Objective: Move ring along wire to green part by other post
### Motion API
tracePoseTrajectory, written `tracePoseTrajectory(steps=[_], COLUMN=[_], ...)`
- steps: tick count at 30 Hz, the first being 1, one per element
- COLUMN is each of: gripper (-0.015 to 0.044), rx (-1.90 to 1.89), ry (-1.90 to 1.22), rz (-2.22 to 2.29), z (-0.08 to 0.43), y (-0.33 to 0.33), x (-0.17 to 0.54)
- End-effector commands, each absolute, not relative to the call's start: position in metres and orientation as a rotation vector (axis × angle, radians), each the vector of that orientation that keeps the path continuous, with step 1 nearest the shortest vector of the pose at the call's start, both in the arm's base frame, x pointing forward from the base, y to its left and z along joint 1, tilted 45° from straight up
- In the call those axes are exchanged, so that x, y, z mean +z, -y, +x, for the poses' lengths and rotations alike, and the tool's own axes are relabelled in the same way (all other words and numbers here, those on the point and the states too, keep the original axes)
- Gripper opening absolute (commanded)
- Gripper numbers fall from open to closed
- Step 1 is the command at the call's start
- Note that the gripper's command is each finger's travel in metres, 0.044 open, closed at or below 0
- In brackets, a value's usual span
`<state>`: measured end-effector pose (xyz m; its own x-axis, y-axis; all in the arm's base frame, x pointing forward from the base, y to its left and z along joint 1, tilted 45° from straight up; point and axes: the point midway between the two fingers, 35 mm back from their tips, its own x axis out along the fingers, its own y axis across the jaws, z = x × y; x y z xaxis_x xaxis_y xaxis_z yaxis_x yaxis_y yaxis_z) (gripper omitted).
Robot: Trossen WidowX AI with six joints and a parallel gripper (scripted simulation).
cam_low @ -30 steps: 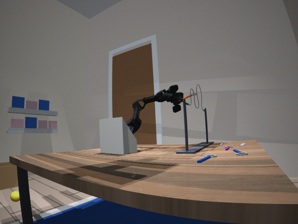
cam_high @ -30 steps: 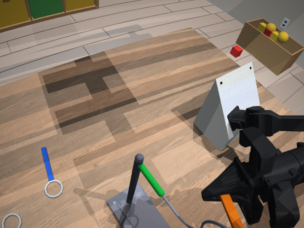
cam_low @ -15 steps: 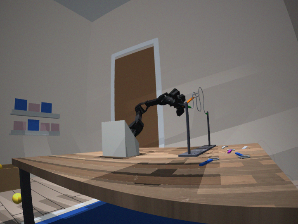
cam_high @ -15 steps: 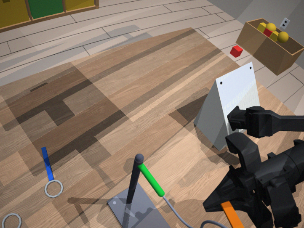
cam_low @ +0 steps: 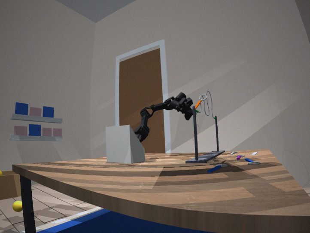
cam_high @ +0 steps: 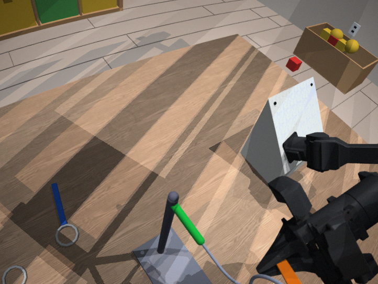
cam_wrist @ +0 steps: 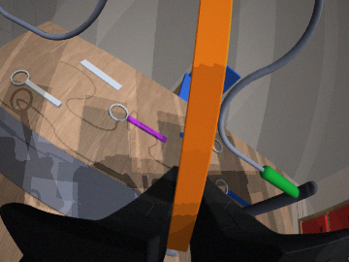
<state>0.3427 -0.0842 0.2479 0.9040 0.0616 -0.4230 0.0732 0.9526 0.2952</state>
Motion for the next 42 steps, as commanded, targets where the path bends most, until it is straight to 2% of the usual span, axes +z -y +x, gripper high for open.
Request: tracePoseTrajectory(steps=[1, 42], gripper=[-0.0150, -0.0150], rx=[0.014, 0.236], ry=[-0.431, -0.244], rz=[0.380, 1.184], z=[0.343, 0.351], y=[0.079, 0.038], x=[0.248, 0.285])
